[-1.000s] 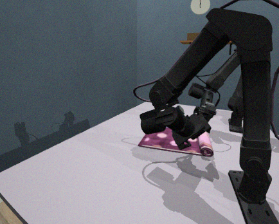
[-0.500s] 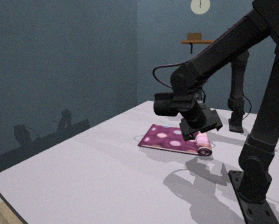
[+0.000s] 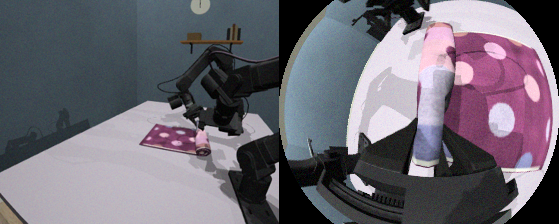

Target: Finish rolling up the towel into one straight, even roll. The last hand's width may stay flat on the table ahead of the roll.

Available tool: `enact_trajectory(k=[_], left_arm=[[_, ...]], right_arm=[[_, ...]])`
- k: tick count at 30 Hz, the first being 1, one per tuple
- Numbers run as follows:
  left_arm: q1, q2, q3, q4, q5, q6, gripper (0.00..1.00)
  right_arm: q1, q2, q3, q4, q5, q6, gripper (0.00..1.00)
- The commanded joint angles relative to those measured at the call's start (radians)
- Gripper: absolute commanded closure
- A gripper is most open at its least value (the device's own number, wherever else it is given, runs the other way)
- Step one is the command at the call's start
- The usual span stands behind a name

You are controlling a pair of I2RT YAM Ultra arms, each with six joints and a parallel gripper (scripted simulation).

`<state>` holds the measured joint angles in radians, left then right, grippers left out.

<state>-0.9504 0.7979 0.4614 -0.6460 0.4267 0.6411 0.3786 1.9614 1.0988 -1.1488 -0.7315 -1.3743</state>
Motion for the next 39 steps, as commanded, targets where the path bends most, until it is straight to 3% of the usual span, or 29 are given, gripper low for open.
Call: enact_trajectory(k=[1,2,3,7,11,24,39], left_arm=[[-0.083,-0.065,-0.038,0.105,-0.188,-0.118,0.04],[-0.083,-0.065,-0.038,0.105,-0.188,-0.118,0.04],[-0.172,-0.101,-0.059,0.119,-0.299,-0.167,0.04],[-0.309,-0.124,-0.081,0.143,-0.461,-0.224,0.03],[-0.366,-0.113,-0.084,0.147,-0.537,-0.261,0.02],[-0.244,-0.111,-0.094,0.163,-0.431,-0.128,0.02],[-0.274,-0.063,-0.297,0.411,-0.448,-0.150,0.02]], right_arm=[[-0.011,0.051,0.036,-0.121,0.006,-0.019,0.78],[-0.011,0.051,0.036,-0.121,0.006,-0.019,0.78],[-0.011,0.073,0.052,-0.144,0.007,-0.029,0.78],[-0.013,0.114,0.085,-0.191,0.005,-0.035,0.78],[-0.013,0.132,0.099,-0.210,0.005,-0.040,0.78],[-0.013,0.161,0.087,-0.171,0.006,-0.041,0.78],[-0.013,0.161,0.087,-0.171,0.006,-0.041,0.78]])
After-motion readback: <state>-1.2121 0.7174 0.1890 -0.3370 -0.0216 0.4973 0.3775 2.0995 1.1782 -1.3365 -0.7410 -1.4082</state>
